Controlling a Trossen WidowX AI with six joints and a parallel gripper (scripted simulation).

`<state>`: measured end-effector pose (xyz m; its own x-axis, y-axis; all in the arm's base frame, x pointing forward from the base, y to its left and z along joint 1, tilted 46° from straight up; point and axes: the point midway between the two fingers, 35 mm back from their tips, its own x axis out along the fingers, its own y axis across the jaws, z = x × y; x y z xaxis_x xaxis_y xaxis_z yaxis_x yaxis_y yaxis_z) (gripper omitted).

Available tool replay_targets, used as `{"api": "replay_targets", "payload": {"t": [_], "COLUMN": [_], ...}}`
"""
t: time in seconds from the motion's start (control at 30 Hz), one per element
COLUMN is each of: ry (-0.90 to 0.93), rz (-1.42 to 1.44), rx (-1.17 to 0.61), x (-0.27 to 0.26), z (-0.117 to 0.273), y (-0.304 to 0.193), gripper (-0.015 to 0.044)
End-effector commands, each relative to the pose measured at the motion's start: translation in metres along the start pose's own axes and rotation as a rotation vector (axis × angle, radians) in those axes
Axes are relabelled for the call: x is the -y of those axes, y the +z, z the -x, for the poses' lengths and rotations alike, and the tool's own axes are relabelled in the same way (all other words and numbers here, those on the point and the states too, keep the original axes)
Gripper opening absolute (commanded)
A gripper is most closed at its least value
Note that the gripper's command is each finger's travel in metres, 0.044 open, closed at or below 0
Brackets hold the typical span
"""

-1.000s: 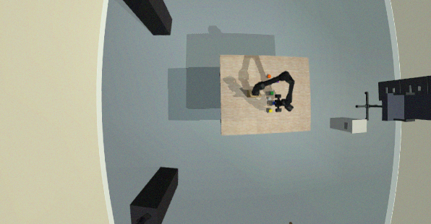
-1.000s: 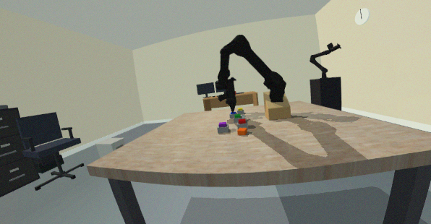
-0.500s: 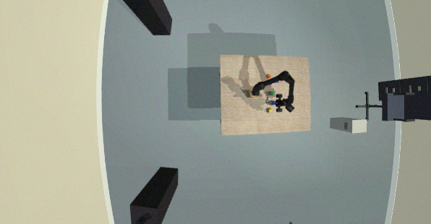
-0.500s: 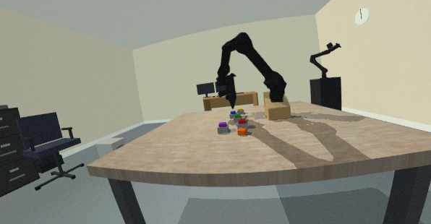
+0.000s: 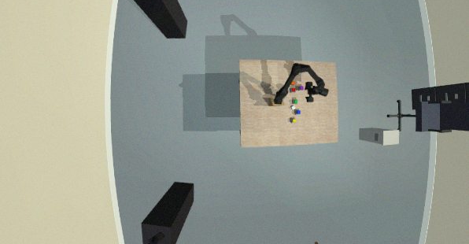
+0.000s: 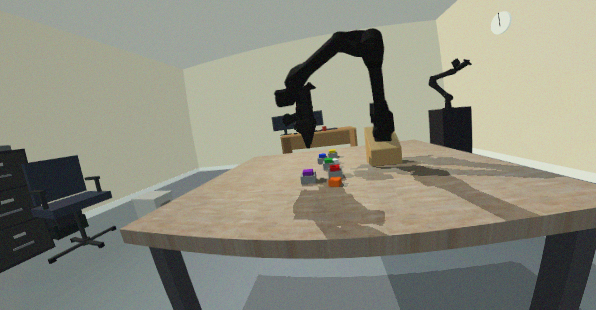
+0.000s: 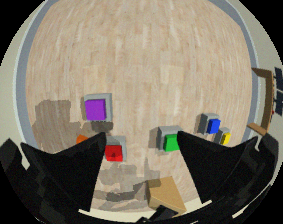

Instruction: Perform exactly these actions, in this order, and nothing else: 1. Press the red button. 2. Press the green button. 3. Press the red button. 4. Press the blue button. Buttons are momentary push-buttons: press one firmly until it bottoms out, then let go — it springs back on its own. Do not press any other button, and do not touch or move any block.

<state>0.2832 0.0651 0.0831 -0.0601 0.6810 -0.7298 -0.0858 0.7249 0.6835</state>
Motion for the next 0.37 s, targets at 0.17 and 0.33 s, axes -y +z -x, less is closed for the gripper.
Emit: {"api": "replay_targets", "payload": {"t": [0.17, 0.33], "ry": [0.047, 0.047], "rz": [0.0, 0.0], "rx": [-0.009, -0.009], "x": [-0.118, -0.118], "z": [0.023, 0.023], "y": [-0.046, -0.046], "gripper": [0.04, 0.04]}}
